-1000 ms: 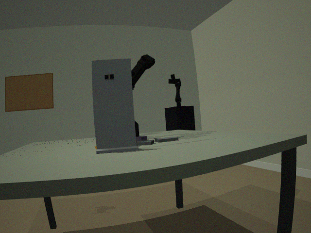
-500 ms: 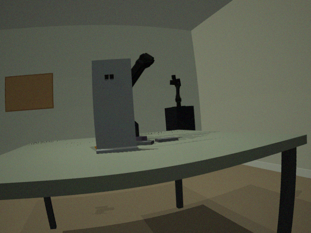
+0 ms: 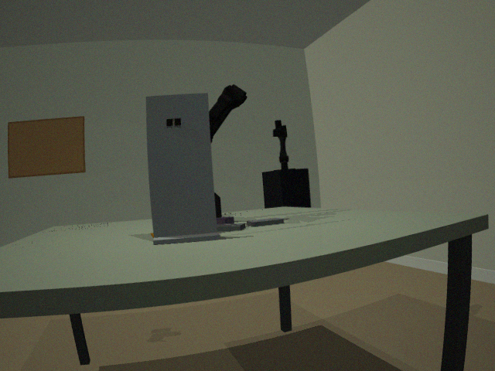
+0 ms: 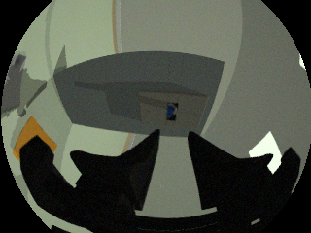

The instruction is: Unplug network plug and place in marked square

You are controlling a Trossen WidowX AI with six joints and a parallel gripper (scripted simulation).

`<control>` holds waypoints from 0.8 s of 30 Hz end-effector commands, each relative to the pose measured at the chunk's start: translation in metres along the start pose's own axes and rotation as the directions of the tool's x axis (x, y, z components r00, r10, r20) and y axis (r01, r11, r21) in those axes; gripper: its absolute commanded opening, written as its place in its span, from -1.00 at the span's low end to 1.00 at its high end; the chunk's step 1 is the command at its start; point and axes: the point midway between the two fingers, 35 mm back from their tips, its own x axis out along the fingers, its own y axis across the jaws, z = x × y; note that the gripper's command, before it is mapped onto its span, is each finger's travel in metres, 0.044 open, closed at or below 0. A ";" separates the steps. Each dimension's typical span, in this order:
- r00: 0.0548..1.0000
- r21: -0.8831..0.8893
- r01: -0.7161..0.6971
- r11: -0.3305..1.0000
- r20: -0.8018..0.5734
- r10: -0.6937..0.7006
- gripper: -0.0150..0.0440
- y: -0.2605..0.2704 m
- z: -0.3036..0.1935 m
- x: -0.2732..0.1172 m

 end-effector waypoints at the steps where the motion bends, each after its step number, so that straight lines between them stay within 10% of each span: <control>1: 1.000 0.001 0.000 1.000 -0.007 0.000 0.04 0.001 0.000 0.008; 24: 1.000 0.001 0.001 1.000 -0.006 -0.001 0.04 0.001 0.009 0.040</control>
